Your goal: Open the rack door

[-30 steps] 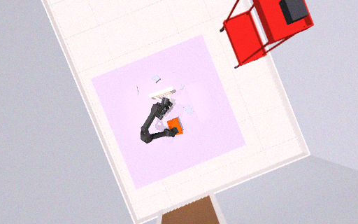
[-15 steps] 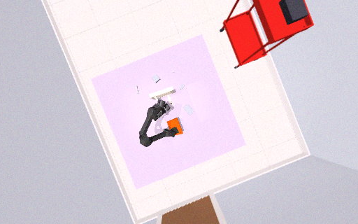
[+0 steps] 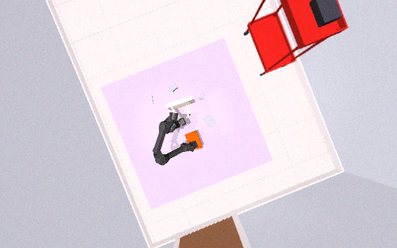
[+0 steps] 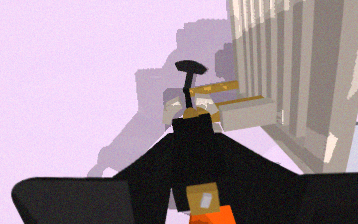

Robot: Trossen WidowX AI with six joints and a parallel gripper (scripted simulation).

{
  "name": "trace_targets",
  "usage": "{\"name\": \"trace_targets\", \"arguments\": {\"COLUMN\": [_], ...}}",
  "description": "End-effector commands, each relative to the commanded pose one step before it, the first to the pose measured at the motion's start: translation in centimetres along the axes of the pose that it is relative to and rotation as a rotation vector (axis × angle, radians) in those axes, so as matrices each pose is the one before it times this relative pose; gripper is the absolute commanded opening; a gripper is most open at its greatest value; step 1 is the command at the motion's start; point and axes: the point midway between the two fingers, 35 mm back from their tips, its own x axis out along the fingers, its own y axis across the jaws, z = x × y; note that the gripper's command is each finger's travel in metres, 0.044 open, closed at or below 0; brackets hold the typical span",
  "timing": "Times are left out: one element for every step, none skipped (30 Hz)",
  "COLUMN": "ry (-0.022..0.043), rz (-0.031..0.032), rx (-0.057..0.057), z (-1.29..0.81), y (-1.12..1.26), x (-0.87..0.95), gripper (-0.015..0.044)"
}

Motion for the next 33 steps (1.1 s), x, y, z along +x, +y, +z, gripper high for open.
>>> {"name": "trace_targets", "arguments": {"ry": [-0.00563,-0.00002,-0.00003,-0.00003,-0.00002,-0.00002,-0.00003,-0.00002,-0.00005,-0.00004,-0.00002,-0.00005,-0.00004,-0.00003,-0.00004,-0.00002,-0.00001,0.00001,0.00003,0.00004,0.00003,0.00001,0.0,0.0,0.0,0.0,0.0,0.0,0.0,0.0,0.0,0.0,0.0], "rz": [0.0032,0.00011,0.00004,0.00008,0.00012,0.00002,0.00008,0.00012,0.00005,0.00009,0.00013,0.00005,0.00009,0.00013,0.0001,0.00014,0.00017,0.00021,0.00025,0.00024,0.00015,0.00005,0.0,0.0,0.0,0.0,0.0,0.0,0.0,0.0,0.0,0.0,0.0], "rx": [0.0621,0.0135,0.0135,0.0135,0.0135,0.0134,0.0134,0.0134,0.0134,0.0134,0.0134,0.0133,0.0133,0.0133,0.0133,0.0133,0.0133,0.0133,0.0133,0.011,0.0066,0.0022,0.0,0.0,0.0,0.0,0.0,0.0,0.0,0.0,0.0,0.0,0.0], "z": [0.252,0.034,0.043,0.039,0.034,0.043,0.038,0.034,0.043,0.038,0.033,0.043,0.038,0.034,0.038,0.034,0.029,0.024,0.019,0.012,0.005,0.001,0.0,0.0,0.0,0.0,0.0,0.0,0.0,0.0,0.0,0.0,0.0], "y": [0.79,0.212,0.208,0.209,0.211,0.207,0.209,0.21,0.206,0.208,0.21,0.206,0.208,0.21,0.208,0.21,0.211,0.213,0.214,0.178,0.107,0.036,0.0,0.0,0.0,0.0,0.0,0.0,0.0,0.0,0.0,0.0,0.0], "x": [-0.044,0.0,-0.001,-0.001,0.0,-0.001,-0.001,0.0,-0.001,-0.001,-0.001,-0.001,-0.001,-0.001,-0.001,-0.001,-0.001,0.0,0.0,0.0,0.0,0.0,0.0,0.0,0.0,0.0,0.0,0.0,0.0,0.0,0.0,0.0,0.0], "gripper": [0.0015,0.0015,0.0015,0.0015,0.0015,0.0015,0.0015,0.0015,0.0015,0.0015,0.0015,0.0015,0.0015,0.0015,0.0015,0.0015,0.0015,0.0015,0.0015,0.0015,0.0015,0.0015,0.0015,0.0015,0.0015,0.0015,0.0015,0.0015,0.0015,0.0015,0.0015,0.0015,0.0015]}}
